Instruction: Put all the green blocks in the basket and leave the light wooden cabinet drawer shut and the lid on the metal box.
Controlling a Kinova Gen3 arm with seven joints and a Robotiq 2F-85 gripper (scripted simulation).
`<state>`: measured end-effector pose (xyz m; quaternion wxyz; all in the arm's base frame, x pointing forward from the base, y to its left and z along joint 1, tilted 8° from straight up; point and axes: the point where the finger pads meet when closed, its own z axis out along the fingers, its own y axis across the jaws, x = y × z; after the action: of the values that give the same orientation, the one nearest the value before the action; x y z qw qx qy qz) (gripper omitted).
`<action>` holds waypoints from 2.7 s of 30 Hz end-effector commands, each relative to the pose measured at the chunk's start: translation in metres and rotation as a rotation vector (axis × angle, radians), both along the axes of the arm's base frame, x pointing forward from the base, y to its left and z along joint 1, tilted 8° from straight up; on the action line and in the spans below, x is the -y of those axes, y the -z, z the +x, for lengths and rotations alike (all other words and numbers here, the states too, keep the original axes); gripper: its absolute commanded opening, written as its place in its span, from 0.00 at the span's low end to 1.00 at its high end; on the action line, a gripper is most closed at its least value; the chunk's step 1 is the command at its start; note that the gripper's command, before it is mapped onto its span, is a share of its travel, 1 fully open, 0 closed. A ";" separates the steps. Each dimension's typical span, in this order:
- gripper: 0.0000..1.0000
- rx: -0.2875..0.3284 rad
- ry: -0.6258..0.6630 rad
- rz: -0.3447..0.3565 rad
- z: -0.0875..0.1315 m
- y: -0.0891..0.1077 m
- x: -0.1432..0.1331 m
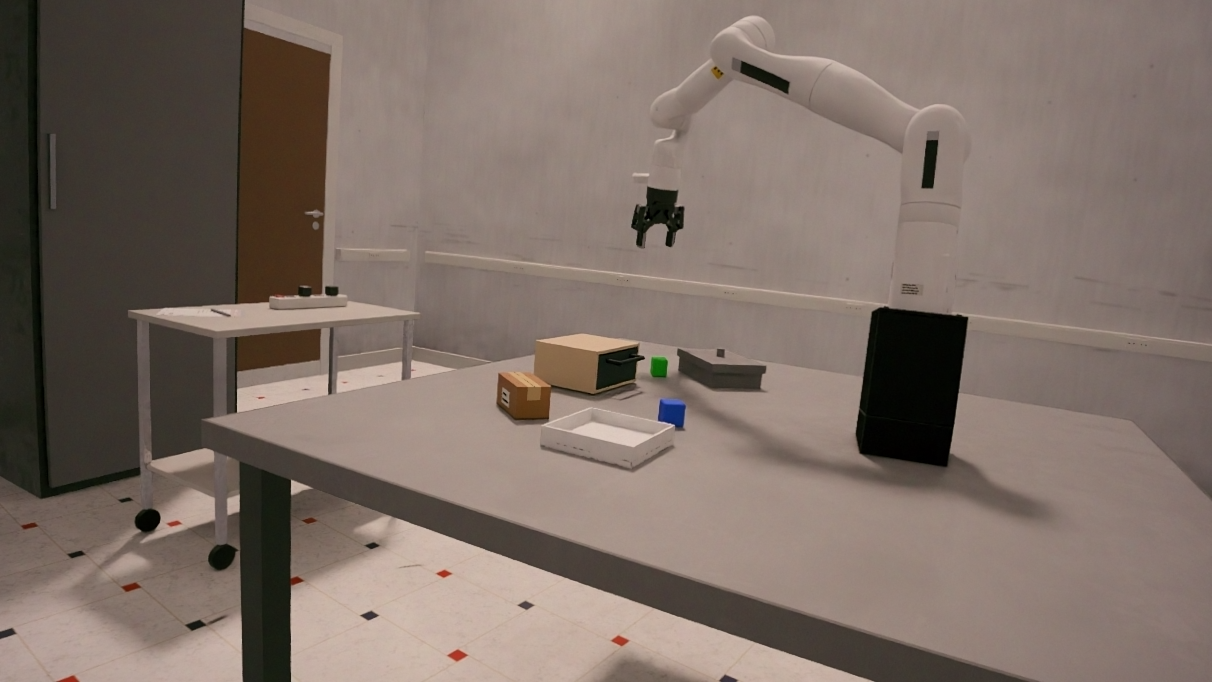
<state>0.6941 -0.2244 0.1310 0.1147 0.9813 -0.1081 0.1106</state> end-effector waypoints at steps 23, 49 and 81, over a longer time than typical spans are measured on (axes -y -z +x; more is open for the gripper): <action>0.10 -0.011 -0.028 0.007 -0.006 0.008 -0.008; 0.10 -0.219 -0.407 0.075 -0.134 0.120 -0.123; 0.10 -0.165 -0.074 0.119 -0.136 0.122 -0.121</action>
<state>0.5578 -0.1029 0.0083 0.0605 0.9979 -0.0031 0.0247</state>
